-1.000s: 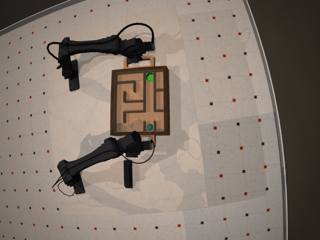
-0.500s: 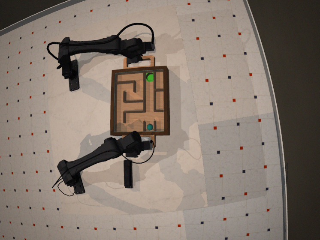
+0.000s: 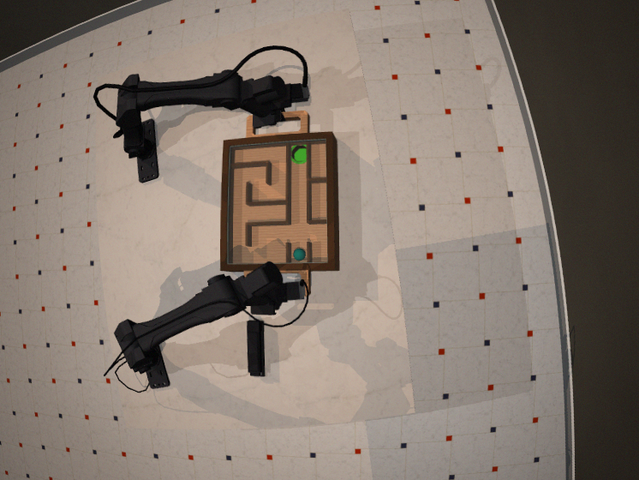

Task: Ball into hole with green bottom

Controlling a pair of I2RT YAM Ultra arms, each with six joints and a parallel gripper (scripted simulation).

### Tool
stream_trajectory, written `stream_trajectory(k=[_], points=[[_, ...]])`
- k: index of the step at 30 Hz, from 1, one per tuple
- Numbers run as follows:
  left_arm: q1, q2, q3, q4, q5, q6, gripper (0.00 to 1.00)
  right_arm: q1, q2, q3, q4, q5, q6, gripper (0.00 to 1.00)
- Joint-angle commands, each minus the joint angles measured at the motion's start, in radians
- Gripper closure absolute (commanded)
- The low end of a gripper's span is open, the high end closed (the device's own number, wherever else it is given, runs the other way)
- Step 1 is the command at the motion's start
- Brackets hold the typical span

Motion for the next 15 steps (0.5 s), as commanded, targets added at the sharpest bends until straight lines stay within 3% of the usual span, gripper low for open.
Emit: stream_trajectory(k=[1,15], points=[[-0.009,-0.037,0.04,-0.041,-0.014,0.017,1.0,-0.013,-0.051,0.053,-0.031,0.013,0.011,1.0],[-0.002,-0.049,0.093,-0.07,-0.015,0.016,1.0,-0.007,-0.055,0.105,-0.073,0.027,-0.007,1.0]])
